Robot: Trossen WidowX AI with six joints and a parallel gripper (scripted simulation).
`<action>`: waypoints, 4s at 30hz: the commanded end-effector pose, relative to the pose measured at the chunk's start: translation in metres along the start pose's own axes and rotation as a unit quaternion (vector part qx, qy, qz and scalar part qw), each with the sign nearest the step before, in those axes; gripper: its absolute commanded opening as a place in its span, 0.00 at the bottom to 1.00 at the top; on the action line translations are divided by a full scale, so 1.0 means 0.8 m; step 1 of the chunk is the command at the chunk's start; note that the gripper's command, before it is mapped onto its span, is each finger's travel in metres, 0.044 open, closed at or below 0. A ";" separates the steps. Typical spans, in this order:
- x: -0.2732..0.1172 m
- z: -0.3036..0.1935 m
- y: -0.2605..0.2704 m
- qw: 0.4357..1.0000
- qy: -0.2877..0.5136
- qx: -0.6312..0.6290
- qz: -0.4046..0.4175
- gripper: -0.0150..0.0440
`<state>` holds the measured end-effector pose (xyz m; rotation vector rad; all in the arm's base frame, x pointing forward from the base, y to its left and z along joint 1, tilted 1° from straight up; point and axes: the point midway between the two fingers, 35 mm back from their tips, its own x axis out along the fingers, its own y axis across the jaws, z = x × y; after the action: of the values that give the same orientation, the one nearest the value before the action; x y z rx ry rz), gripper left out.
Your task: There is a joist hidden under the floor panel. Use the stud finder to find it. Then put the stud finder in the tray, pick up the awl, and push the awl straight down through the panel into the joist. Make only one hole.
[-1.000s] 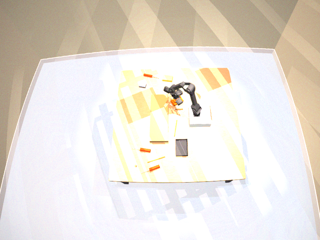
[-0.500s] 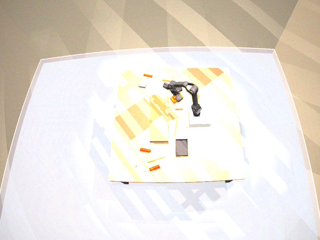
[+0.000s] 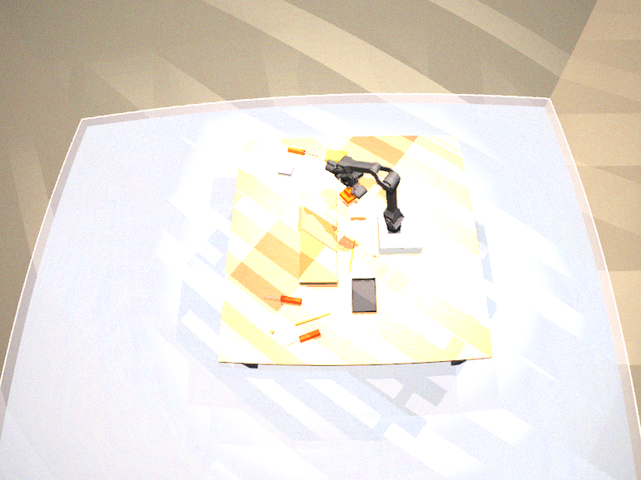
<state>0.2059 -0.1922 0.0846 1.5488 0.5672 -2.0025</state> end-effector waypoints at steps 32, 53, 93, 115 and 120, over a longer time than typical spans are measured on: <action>-0.029 -0.071 0.074 0.813 0.060 -0.568 0.118 0.25; -0.051 -0.115 0.114 0.538 0.025 -0.816 0.208 0.25; -0.006 -0.157 0.139 0.337 -0.024 -0.907 0.253 0.25; 0.029 -0.166 0.139 0.336 -0.024 -0.907 0.253 0.25; 0.028 -0.169 0.135 0.336 -0.024 -0.907 0.253 0.25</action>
<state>0.3704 -0.1983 0.0298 -0.0321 1.2738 -0.0154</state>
